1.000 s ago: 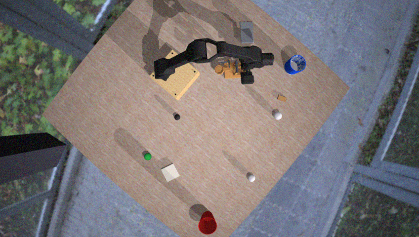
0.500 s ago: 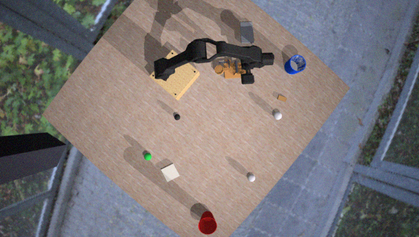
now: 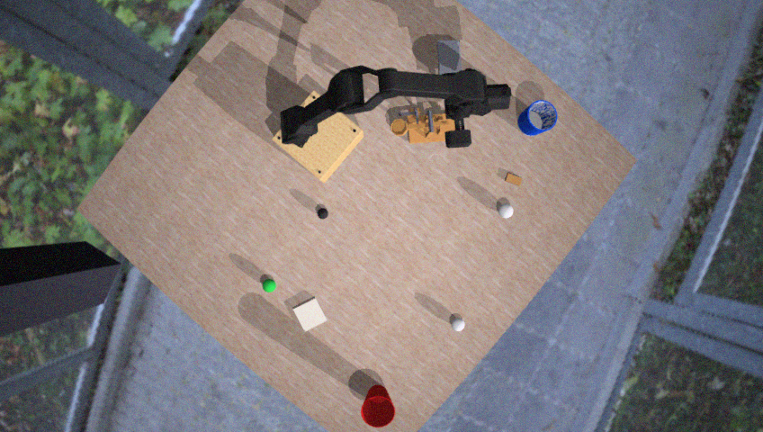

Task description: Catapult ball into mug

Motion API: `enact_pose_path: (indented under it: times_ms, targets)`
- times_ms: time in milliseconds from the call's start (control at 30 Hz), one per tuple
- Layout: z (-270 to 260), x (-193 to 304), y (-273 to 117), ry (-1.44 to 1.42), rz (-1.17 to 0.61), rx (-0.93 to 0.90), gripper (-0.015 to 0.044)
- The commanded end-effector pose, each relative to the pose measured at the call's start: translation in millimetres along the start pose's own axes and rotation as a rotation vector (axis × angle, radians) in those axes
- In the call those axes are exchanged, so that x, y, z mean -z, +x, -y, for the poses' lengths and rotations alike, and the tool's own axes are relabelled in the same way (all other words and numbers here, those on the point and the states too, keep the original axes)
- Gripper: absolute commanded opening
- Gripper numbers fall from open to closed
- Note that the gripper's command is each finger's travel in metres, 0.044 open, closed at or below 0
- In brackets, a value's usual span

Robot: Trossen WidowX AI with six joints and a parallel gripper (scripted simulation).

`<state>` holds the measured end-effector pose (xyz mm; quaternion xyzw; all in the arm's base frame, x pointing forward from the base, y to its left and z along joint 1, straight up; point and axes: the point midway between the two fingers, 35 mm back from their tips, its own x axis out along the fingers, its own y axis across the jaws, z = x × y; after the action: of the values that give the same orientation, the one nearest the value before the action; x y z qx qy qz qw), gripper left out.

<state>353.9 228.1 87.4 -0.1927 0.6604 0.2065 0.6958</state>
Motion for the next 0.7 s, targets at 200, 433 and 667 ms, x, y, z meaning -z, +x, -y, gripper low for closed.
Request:
enact_pose_path:
  times_ms: [200, 433, 667]
  targets:
    - [0, 6, -56, 0.0, 0.002, 0.0, 0.044]
    - [82, 35, -24, 0.121, -0.023, 0.008, 0.03]
    - [179, 109, -5, 0.3, -0.025, 0.019, 0.03]
